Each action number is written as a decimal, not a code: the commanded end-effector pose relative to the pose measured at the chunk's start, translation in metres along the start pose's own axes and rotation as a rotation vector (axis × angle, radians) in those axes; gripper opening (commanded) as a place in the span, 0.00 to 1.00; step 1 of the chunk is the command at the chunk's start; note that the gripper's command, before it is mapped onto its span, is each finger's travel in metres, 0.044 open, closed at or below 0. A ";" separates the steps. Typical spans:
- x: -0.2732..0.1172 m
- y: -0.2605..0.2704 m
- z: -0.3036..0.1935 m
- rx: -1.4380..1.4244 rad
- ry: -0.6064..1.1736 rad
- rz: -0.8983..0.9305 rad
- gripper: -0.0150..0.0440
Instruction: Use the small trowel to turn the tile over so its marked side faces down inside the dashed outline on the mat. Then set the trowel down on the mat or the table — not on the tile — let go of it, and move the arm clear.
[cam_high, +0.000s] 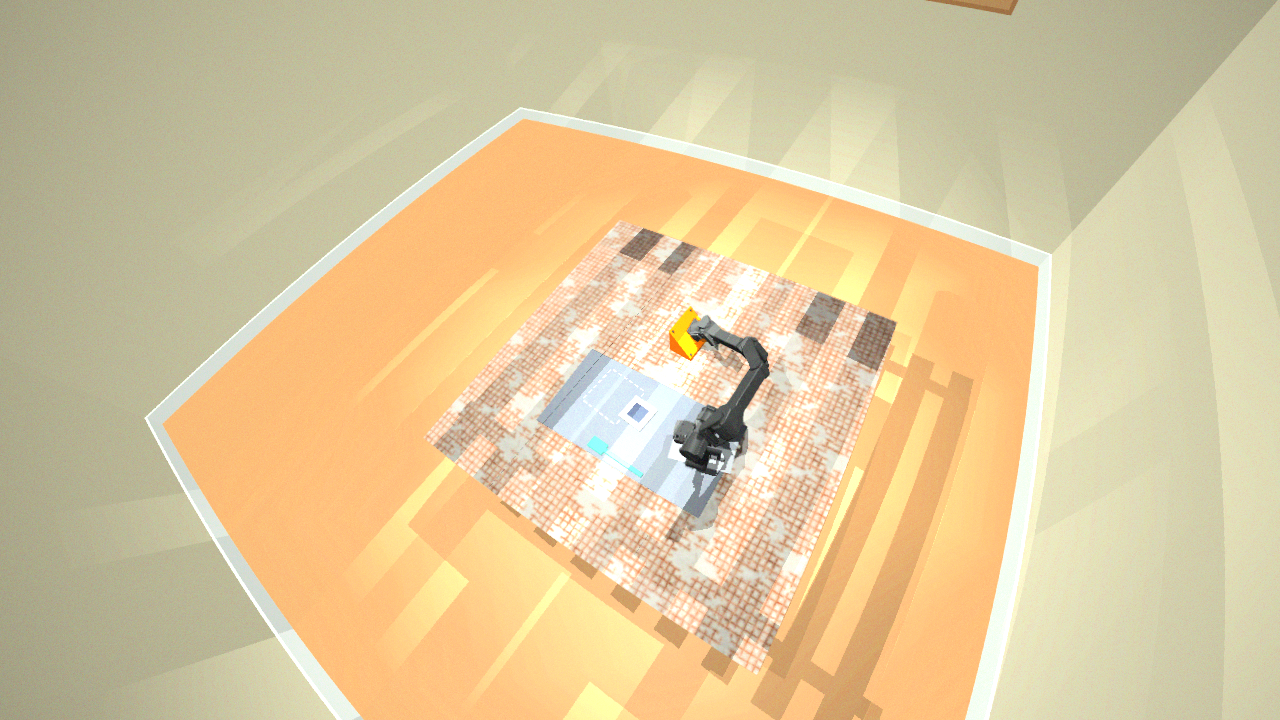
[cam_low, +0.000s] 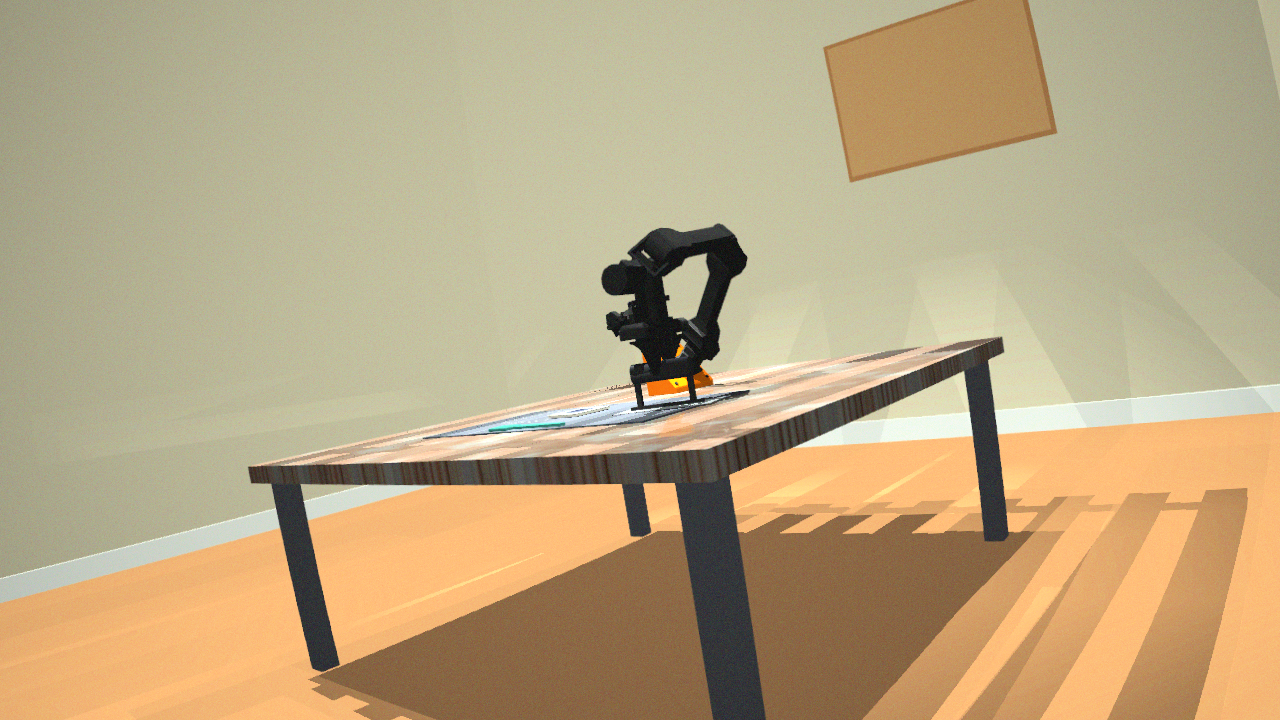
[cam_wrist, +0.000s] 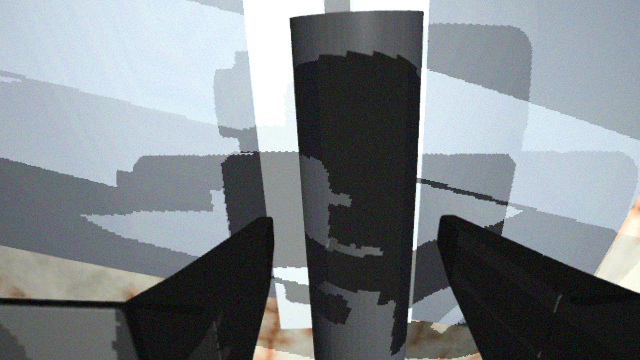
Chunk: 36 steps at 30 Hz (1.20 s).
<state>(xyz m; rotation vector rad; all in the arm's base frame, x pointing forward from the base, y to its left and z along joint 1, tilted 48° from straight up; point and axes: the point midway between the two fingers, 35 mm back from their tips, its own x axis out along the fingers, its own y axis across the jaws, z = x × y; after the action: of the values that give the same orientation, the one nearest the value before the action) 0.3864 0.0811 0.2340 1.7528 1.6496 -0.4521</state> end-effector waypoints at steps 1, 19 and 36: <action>0.000 0.000 0.000 0.008 0.000 -0.001 0.71; -0.034 -0.002 0.001 0.105 0.001 0.026 0.71; -0.048 0.000 0.001 -0.101 -0.016 0.052 0.71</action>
<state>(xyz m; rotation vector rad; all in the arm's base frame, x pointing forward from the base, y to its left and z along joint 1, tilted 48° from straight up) 0.3802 0.0464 0.2633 1.7436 1.5926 -0.3907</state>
